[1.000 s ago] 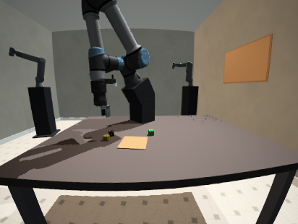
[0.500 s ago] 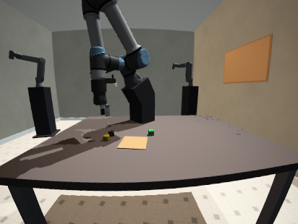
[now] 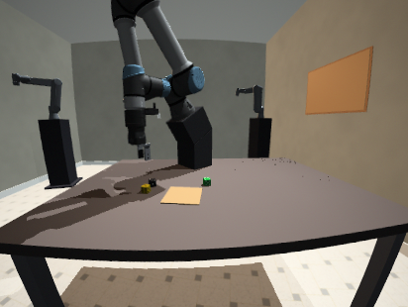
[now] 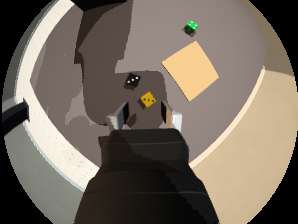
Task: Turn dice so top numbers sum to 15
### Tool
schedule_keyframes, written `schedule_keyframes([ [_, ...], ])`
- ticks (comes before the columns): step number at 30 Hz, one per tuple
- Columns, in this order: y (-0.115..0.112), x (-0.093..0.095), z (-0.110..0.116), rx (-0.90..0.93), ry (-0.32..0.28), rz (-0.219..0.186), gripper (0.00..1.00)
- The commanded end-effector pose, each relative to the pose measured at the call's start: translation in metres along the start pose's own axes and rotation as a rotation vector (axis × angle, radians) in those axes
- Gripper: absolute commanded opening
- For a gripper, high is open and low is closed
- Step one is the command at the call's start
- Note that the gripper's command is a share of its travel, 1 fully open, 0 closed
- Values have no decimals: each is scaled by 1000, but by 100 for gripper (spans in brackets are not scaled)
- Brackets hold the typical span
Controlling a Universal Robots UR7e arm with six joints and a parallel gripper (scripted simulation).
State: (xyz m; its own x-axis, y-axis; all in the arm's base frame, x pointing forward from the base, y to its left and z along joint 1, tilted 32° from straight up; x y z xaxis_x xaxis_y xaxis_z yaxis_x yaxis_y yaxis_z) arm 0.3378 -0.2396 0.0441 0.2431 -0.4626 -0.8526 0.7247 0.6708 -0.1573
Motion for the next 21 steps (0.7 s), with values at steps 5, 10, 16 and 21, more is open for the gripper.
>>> schedule_keyframes([
  [5,0,13,0,0,-1,0,100],
  [10,0,24,0,0,-1,0,100],
  [16,0,44,0,0,-1,0,100],
  [21,0,62,0,0,-1,0,100],
])
Point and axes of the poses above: the point where the finger pads meet when closed, its own x axis out along the fingers, its own y axis across the jaws, z = x × y, the point moved 2 cm from there along -x, back along the fingers, and after that the axes turned 12 degrees about -x, right-handed, at the moved point
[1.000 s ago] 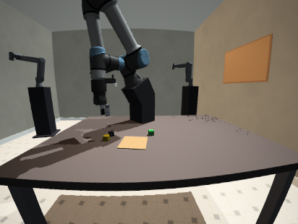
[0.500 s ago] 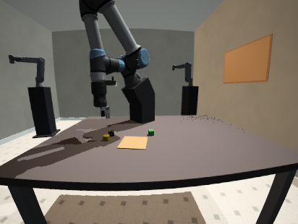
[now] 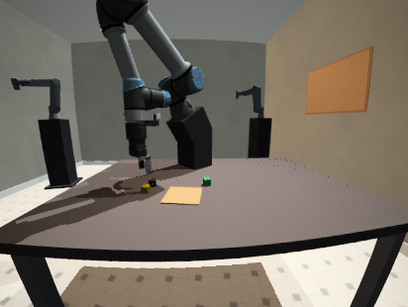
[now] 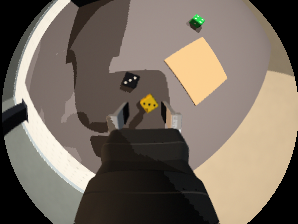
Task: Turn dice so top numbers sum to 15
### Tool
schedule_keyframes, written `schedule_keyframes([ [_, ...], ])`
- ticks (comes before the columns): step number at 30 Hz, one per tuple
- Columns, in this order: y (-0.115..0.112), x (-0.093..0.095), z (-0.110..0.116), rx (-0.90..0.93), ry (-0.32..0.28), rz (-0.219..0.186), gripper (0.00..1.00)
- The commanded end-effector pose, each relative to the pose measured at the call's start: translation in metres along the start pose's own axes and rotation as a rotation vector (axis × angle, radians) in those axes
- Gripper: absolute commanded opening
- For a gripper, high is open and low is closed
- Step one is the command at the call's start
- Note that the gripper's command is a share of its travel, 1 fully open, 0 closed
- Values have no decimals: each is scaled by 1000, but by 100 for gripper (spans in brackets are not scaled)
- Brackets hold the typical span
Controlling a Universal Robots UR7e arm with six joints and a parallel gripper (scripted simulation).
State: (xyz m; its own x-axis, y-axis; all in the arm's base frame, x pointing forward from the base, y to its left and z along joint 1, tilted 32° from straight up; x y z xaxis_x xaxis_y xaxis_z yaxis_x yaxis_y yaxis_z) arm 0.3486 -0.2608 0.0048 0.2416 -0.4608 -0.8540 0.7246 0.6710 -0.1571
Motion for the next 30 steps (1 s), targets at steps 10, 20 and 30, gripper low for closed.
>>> schedule_keyframes([
  [10,0,40,1,0,-3,0,100],
  [20,0,51,1,0,-3,0,100],
  [30,0,52,1,0,-3,0,100],
])
Point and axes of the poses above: the point where the finger pads meet when closed, its own x axis out along the fingers, its own y axis across the jaws, z = x × y, the point moved 2 cm from there along -x, back along the fingers, and after that the axes turned 12 degrees about -x, right-handed, at the moved point
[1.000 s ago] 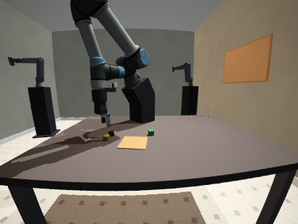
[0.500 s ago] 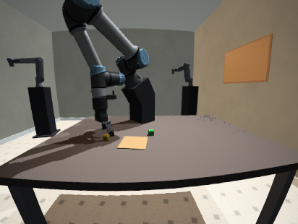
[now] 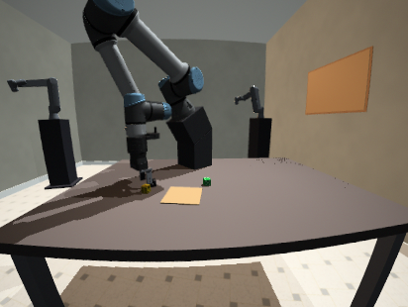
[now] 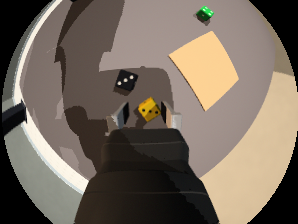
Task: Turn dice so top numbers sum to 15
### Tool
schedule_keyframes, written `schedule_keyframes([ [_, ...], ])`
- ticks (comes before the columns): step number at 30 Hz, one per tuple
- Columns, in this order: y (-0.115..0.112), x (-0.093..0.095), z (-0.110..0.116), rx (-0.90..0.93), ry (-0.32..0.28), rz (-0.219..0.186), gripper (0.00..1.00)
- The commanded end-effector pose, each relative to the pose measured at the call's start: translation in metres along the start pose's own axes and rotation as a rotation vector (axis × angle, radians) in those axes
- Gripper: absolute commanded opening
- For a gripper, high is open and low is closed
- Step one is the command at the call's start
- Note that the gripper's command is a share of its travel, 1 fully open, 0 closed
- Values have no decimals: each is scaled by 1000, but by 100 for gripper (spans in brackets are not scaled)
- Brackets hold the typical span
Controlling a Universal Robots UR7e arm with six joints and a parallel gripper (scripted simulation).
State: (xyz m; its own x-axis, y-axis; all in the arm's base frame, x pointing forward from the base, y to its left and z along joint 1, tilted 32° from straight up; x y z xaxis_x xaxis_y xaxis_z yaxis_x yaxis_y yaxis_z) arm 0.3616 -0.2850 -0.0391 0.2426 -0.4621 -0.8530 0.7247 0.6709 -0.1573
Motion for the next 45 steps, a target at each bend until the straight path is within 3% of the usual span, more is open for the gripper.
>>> schedule_keyframes([
  [1,0,0,0,0,-1,0,100],
  [34,0,0,0,0,-1,0,100],
  [40,-3,0,-7,0,-1,0,100],
  [45,-12,0,-27,0,-1,0,100],
])
Point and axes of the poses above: the point where the finger pads meet when closed, its own x axis out along the fingers, its own y axis across the jaws, z = x × y, the point moved 2 cm from there along -x, back along the fingers, and after that the axes turned 12 degrees about -x, right-handed, at the moved point
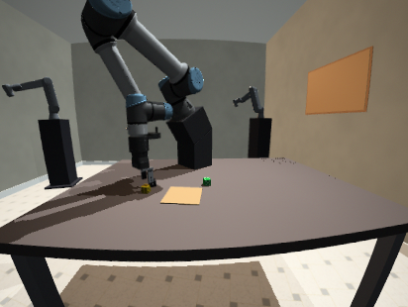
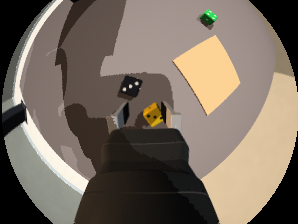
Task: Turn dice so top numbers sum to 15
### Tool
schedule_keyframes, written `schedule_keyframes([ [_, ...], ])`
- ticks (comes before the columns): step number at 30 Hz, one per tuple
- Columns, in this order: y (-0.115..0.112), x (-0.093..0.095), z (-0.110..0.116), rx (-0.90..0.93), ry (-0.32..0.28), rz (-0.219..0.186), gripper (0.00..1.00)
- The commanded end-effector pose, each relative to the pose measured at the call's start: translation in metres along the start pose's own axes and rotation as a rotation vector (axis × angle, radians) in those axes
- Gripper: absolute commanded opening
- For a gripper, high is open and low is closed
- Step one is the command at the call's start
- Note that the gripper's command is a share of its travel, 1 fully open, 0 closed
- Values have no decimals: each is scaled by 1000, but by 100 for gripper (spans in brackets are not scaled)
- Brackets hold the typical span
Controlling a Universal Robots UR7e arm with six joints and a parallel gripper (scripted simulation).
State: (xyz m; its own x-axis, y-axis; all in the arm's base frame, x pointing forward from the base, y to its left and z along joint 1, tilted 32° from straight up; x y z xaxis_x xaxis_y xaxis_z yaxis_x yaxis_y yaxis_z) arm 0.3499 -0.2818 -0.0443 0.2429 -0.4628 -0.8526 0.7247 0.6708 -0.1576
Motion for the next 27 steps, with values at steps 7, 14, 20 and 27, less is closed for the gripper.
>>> schedule_keyframes([
  [7,-19,0,-42,0,-1,0,100],
  [14,-21,0,-48,0,-1,0,100],
  [20,-21,0,-48,0,-1,0,100],
  [27,-21,0,-48,0,-1,0,100],
])
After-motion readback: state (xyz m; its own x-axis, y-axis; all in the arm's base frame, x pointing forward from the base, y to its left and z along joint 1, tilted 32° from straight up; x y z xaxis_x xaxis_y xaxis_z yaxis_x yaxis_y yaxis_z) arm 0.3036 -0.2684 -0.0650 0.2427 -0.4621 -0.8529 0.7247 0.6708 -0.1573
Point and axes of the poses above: the point where the finger pads meet when closed, its own x axis out along the fingers, its own y axis across the jaws, z = x × y, the point moved 2 cm from there along -x, back along the fingers, and after that the axes turned 12 degrees about -x, right-handed, at the moved point
